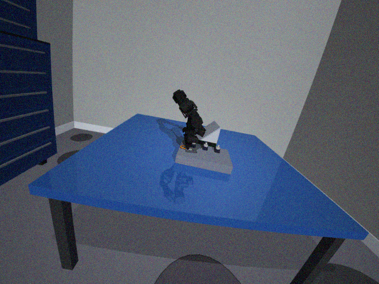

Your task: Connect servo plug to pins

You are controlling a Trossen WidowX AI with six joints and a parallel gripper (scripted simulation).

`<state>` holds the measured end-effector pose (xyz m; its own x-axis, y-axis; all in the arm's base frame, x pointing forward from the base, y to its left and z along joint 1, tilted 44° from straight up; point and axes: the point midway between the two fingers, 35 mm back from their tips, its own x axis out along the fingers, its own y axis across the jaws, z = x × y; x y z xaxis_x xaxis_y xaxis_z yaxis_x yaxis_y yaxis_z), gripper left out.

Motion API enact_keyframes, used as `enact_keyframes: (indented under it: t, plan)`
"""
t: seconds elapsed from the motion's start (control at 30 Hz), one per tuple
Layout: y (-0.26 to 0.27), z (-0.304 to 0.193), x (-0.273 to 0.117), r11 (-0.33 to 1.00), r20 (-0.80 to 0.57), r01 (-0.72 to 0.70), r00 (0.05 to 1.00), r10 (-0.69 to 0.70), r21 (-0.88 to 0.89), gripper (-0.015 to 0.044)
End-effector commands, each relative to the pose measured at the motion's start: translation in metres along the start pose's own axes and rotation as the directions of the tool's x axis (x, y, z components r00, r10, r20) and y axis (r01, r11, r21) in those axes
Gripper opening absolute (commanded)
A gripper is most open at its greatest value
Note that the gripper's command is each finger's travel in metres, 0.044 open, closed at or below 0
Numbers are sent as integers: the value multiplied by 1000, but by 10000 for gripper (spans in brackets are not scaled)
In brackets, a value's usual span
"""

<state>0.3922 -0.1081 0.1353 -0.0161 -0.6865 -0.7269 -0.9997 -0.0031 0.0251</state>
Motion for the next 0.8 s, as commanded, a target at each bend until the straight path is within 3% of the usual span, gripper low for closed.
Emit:
enact_keyframes:
  t: [0.0, 0.23, 0.77]
  plan:
    - [1, 0, 3, 1000, -6, -3, 1000, 3, -9, 62]
    - [1, 1, 2, 1000, -6, -3, 1000, 3, -9, 0]
    - [1, 1, -55, 1000, -3, -4, 1000, 4, -9, 0]
